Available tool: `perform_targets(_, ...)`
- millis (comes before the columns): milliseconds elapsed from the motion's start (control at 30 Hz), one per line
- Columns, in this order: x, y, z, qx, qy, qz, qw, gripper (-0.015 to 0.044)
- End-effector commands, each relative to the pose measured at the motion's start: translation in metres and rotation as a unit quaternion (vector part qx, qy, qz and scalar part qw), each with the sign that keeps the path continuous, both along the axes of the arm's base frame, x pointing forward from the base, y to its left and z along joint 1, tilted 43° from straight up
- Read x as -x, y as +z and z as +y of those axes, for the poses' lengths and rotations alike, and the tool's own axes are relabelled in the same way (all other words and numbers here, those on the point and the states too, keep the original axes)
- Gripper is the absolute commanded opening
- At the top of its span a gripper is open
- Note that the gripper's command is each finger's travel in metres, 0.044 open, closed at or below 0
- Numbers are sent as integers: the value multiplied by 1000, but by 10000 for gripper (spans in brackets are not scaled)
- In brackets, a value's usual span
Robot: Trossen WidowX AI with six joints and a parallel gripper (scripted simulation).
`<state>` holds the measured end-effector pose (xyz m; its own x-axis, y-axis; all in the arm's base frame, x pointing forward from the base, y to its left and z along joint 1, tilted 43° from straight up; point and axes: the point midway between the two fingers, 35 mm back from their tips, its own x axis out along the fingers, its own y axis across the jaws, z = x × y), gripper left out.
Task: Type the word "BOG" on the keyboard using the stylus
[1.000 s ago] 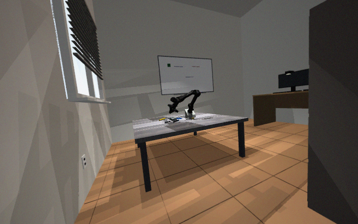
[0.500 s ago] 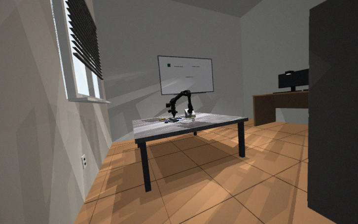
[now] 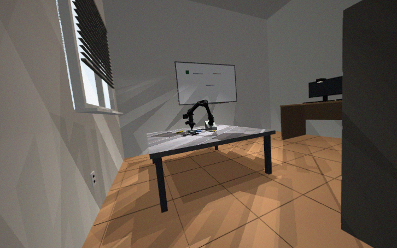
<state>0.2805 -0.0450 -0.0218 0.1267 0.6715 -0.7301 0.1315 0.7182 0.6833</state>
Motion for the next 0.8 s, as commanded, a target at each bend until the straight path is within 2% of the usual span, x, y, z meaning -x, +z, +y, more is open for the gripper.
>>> perform_targets(0, 1, -8, -9, 2, 4, -4, 1000, 0)
perform_targets(400, 1, -10, -11, 2, 3, -3, 1000, 0)
perform_targets(567, 8, -46, -51, 4, 3, -3, 1000, 0)
perform_targets(767, 8, -48, -52, 4, 4, -4, 1000, 0)
